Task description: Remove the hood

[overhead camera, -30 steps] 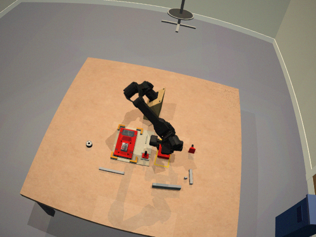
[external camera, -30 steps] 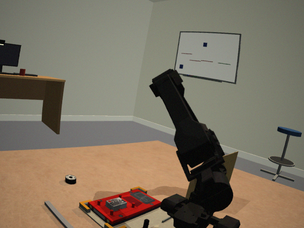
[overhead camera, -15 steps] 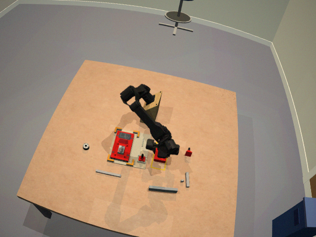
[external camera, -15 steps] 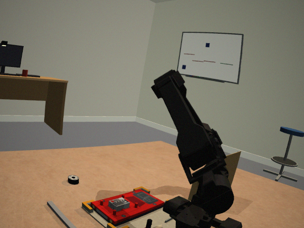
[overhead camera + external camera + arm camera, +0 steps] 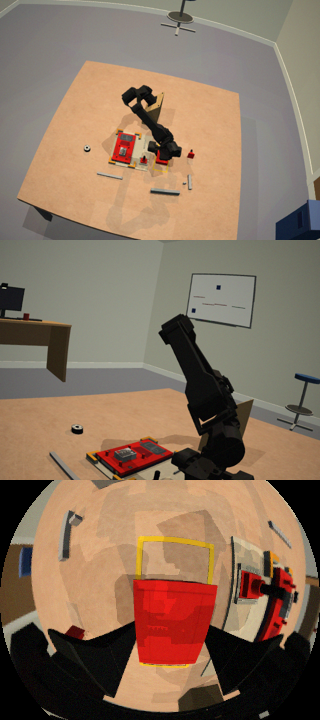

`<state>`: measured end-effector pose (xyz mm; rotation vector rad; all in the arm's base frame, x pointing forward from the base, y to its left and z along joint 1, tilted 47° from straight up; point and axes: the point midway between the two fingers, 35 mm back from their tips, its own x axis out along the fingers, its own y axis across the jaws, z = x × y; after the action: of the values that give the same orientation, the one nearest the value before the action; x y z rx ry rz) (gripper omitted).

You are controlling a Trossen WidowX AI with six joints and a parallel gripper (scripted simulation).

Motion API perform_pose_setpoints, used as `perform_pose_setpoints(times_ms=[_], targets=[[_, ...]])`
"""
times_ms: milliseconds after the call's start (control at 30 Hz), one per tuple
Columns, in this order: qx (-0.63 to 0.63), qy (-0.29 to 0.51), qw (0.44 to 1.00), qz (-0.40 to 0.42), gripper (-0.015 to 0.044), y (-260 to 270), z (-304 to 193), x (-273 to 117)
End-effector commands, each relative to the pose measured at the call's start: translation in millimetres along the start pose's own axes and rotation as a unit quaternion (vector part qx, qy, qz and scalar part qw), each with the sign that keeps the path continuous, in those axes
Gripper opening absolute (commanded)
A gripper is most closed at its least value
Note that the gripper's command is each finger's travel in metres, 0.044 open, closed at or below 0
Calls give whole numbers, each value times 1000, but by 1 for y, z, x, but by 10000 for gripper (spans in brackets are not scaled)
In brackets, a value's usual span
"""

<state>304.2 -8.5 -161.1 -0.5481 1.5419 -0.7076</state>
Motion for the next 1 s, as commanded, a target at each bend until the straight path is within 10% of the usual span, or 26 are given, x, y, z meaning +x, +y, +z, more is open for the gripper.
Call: perform_pose_setpoints(times_ms=[0, 333, 967], targets=[[0, 0, 1000, 0, 184, 0, 0, 0], [0, 0, 1000, 0, 440, 0, 0, -2], [0, 1, 1000, -4, 440, 2, 0, -72]])
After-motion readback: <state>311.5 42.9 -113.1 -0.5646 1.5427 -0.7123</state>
